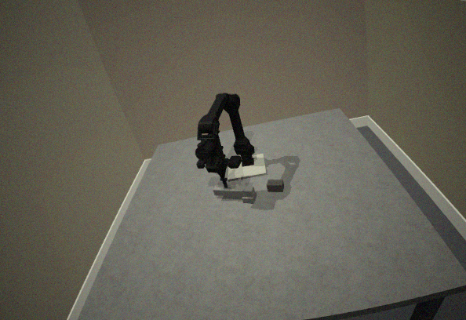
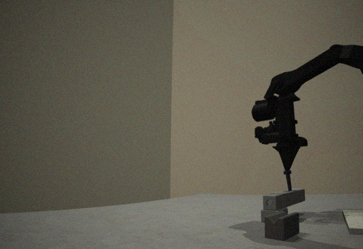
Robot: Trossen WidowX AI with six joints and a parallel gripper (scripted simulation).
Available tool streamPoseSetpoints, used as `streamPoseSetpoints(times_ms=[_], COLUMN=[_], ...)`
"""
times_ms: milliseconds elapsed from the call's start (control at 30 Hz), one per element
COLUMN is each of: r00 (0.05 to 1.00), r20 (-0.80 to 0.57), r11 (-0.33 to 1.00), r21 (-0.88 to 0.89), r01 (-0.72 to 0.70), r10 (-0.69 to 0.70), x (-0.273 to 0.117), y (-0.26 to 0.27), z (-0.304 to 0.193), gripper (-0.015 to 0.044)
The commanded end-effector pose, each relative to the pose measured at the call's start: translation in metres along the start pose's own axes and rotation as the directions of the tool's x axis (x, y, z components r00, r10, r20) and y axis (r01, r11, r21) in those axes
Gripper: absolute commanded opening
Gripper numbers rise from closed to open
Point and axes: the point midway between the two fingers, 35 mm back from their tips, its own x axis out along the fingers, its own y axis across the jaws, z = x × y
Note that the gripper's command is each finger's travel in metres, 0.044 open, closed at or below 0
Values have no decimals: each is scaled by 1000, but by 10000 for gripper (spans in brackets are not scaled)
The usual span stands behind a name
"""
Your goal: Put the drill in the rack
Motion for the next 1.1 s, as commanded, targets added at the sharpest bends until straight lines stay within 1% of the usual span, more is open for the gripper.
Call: streamPoseSetpoints(times_ms=[0,1067], r00=[1000,1000], r20=[-30,-30], r11=[1000,1000], r21=[-1,-1], r01=[-1,-1], r10=[1,1], x=[11,21], y=[0,0], z=[-6,-9], gripper=[0,0])
